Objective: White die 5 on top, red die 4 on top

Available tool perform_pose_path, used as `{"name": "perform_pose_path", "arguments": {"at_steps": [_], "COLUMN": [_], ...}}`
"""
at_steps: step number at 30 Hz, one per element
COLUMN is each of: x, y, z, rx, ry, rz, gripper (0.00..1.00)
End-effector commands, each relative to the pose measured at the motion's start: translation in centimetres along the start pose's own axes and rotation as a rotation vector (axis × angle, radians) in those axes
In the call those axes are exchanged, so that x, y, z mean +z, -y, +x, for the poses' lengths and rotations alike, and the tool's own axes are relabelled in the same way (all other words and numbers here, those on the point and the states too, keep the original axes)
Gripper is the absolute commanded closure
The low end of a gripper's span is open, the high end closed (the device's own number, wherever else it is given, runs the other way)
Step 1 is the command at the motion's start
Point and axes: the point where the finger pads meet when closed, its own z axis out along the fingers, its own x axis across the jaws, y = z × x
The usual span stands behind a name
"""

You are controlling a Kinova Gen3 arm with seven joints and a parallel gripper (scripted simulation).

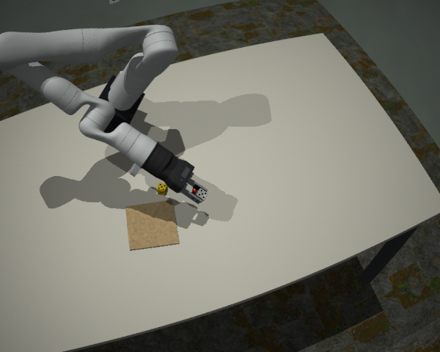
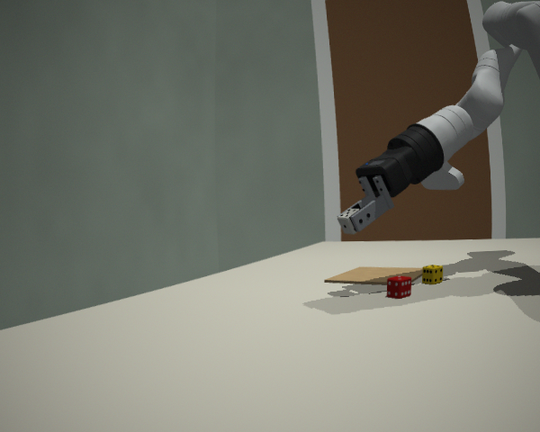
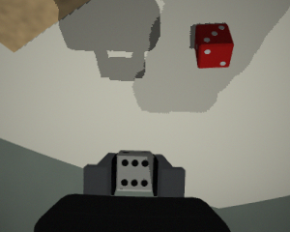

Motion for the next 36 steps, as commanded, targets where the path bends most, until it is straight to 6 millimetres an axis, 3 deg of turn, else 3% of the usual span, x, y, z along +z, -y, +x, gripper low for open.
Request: {"name": "perform_pose_path", "arguments": {"at_steps": [1,12,24,36], "x": [0.1,0.8,2.6,3.1], "y": [0.3,1.7,5.4,6.3], "z": [-0.1,-0.2,-0.3,-0.3], "rx": [0.007,0.007,0.007,0.007], "ry": [0.003,0.002,0.002,0.002], "rz": [-0.002,-0.002,-0.002,-0.002], "gripper": [0.51,0.51,0.51,0.51]}}
